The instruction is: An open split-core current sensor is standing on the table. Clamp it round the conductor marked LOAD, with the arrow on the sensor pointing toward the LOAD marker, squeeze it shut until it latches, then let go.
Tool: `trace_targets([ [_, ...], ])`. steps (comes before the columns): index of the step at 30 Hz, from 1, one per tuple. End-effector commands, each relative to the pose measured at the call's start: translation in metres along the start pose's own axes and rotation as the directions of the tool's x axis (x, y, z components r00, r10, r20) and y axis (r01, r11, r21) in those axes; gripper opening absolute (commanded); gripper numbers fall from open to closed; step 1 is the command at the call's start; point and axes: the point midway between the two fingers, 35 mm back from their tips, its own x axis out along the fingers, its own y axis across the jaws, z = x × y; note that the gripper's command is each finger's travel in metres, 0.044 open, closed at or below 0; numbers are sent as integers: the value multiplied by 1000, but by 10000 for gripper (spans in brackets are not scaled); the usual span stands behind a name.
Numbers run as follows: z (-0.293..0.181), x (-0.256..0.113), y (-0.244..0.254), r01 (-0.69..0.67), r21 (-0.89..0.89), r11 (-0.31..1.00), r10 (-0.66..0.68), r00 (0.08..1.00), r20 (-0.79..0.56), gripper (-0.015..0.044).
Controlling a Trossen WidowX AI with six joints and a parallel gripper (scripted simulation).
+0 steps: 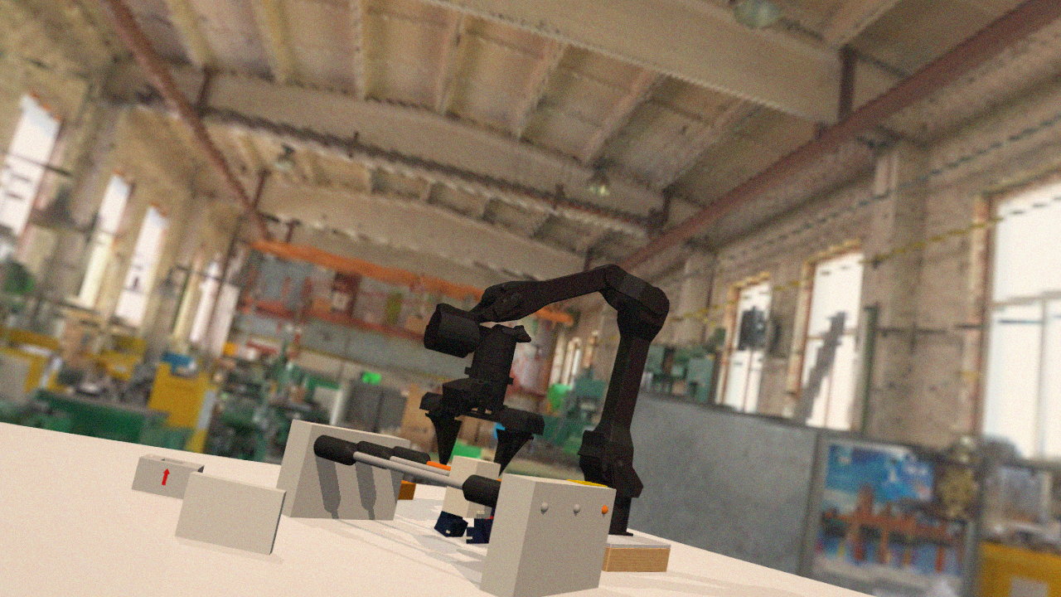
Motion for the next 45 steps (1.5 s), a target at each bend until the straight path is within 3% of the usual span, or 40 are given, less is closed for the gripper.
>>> trace_targets([
  [1, -2, 9, 2, -8, -4, 1000, 8, 1000, -7, 440],
  [18, -4, 31, 3, -8, -4, 1000, 8, 1000, -7, 440],
  [45, -2, 27, 1, -2, 0, 1000, 2, 1000, -3, 260],
])
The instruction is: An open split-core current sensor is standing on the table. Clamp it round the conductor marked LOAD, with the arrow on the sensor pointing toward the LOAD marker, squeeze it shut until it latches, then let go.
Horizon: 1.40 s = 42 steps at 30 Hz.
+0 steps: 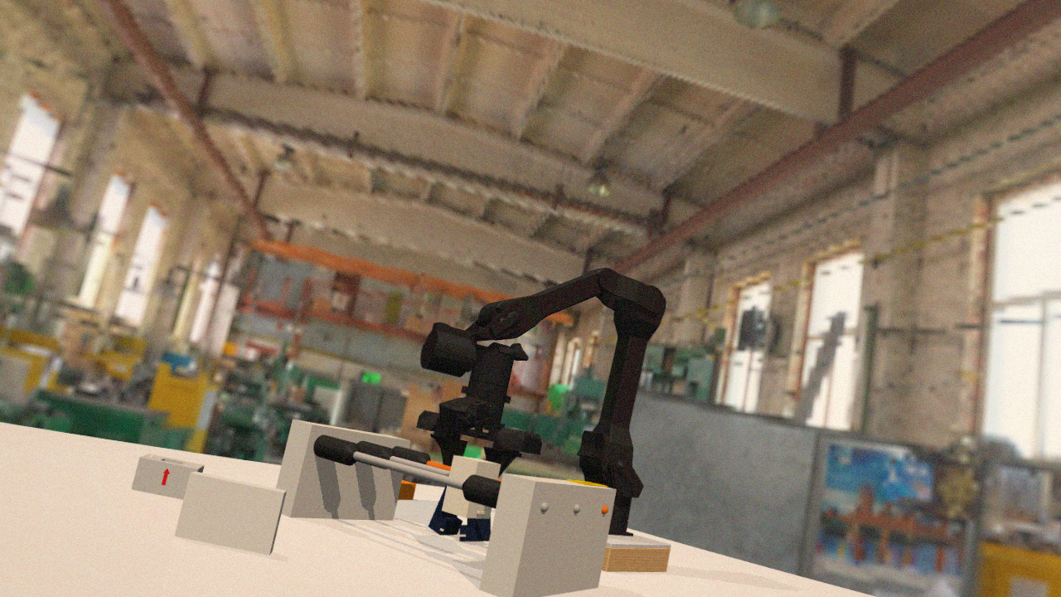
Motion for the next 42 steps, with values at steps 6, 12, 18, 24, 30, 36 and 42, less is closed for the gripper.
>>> trace_targets([
  [6, 0, -1, 0, 0, 0, 1000, 0, 1000, 0, 200],
  [12, 4, -20, -2, 0, 0, 1000, 0, 1000, 0, 43],
  [18, 6, -48, -4, -2, -1, 1000, 2, 1000, -1, 0],
  [24, 5, -77, -3, -3, -2, 1000, 3, 1000, -2, 0],
  [30, 2, -106, -1, -5, -3, 1000, 5, 1000, -3, 0],
  [36, -1, -122, 1, -6, -3, 1000, 6, 1000, -4, 0],
  [42, 3, -122, 1, -6, -128, 992, 6, 1000, -4, 0],
])
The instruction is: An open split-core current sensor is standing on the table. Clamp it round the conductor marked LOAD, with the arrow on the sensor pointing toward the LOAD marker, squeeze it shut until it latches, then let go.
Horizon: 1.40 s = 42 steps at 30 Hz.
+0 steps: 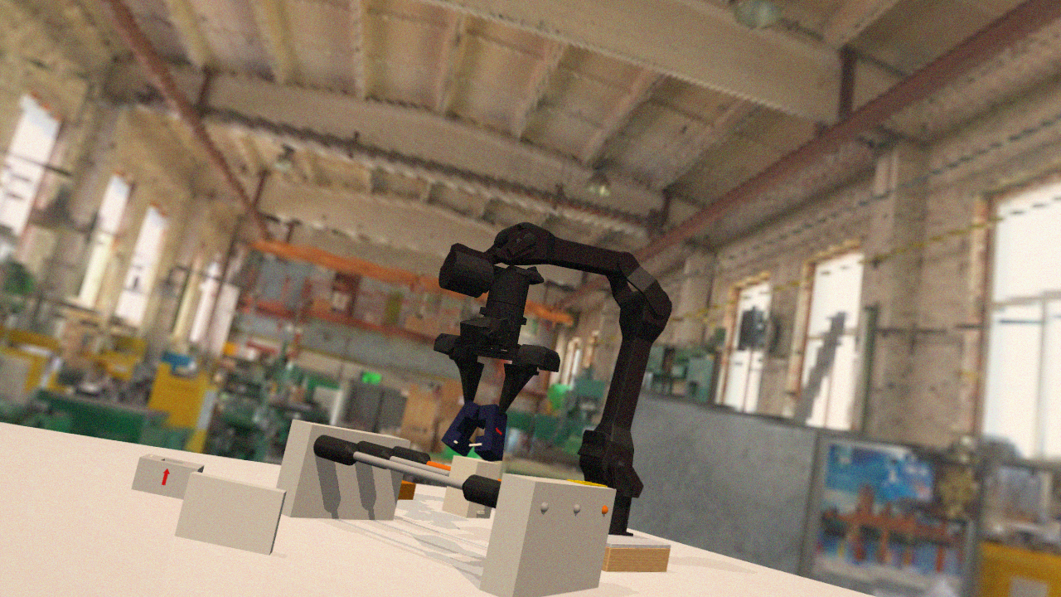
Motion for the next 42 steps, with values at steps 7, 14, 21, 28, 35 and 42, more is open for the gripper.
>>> trace_targets([
  [7, 12, -2, -1, 5, -321, 947, -3, 1000, 9, 0],
  [14, 20, -1, -2, 7, -553, 833, -3, 1000, 10, 0],
  [21, 28, 0, -2, 9, -748, 663, -2, 1000, 10, 0],
  [28, 37, 2, -2, 11, -893, 449, -2, 1000, 11, 0],
  [35, 45, 4, -1, 12, -979, 205, -2, 1000, 11, 0],
  [42, 50, 5, -1, 12, -997, 77, -2, 1000, 12, 0],
])
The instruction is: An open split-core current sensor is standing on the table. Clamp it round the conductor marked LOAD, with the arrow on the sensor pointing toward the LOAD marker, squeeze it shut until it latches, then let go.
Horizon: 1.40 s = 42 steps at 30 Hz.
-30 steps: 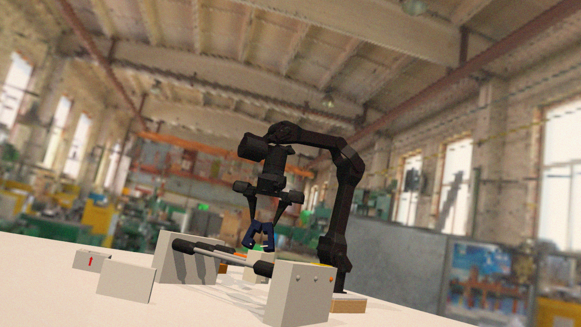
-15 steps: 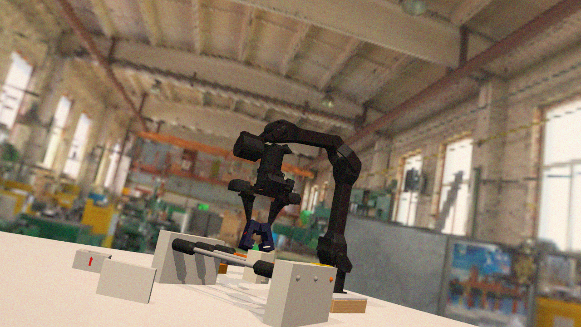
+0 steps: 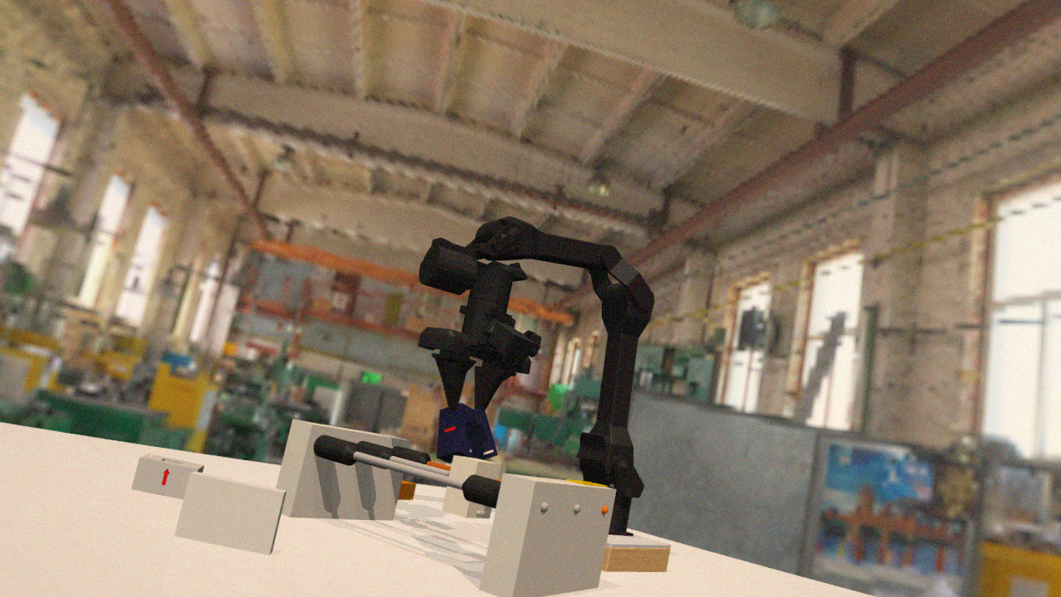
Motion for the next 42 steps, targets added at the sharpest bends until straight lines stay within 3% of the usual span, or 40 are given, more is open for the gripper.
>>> trace_targets([
  [1, -1, -3, -4, 13, -46, 999, -13, 1000, -5, 0],
  [42, -2, 51, -6, 17, -42, 999, -17, 1000, -7, 0],
])
